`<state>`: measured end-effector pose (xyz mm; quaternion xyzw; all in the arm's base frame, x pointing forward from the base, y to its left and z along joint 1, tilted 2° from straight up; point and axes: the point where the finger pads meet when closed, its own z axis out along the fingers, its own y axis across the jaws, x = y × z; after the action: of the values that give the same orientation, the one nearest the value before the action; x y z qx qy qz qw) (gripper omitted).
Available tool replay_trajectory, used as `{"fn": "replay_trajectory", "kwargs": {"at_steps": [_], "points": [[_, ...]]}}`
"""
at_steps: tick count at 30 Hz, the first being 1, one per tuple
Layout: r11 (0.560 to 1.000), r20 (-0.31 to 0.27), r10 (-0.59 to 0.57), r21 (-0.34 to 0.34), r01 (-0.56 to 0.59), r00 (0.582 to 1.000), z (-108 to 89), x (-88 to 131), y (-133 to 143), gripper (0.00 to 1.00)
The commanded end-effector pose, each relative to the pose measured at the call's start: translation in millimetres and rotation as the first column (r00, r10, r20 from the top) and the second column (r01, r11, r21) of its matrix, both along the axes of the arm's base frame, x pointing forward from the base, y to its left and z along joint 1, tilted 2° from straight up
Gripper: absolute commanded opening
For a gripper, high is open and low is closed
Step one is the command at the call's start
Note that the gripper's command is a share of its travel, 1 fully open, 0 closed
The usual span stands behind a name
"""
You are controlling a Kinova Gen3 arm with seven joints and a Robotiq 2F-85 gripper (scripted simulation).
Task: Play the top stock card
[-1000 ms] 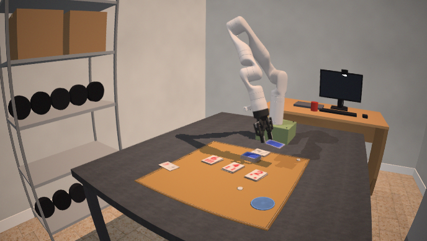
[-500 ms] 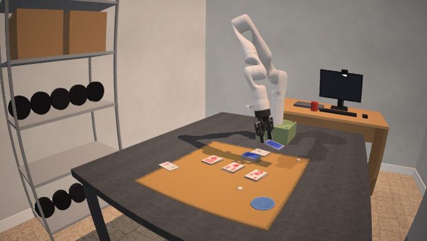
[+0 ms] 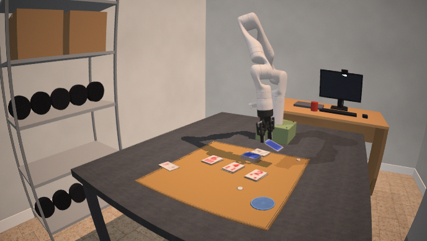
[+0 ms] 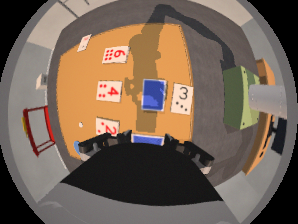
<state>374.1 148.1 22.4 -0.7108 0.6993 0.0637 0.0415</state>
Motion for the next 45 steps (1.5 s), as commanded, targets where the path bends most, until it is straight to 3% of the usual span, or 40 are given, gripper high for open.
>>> {"fn": "replay_trajectory", "kwargs": {"at_steps": [1,15,26,28,42,45], "points": [[0.999,0.008,0.024,-0.024,-0.023,1.0,2.2,-0.8,9.1,0.71],[0.985,0.012,0.028,-0.173,-0.025,1.0,2.7,-0.6,11.6,0.71],[0.934,0.014,0.035,-0.355,-0.027,0.999,2.2,-0.9,14.9,0.71],[0.934,0.014,0.035,-0.355,-0.027,0.999,2.2,-0.9,14.9,0.71],[0.8,0.015,0.044,-0.599,-0.027,0.999,0.5,-1.0,19.3,0.71],[0.789,0.015,0.045,-0.614,-0.027,0.999,0.3,-1.0,19.6,0.71]]}}
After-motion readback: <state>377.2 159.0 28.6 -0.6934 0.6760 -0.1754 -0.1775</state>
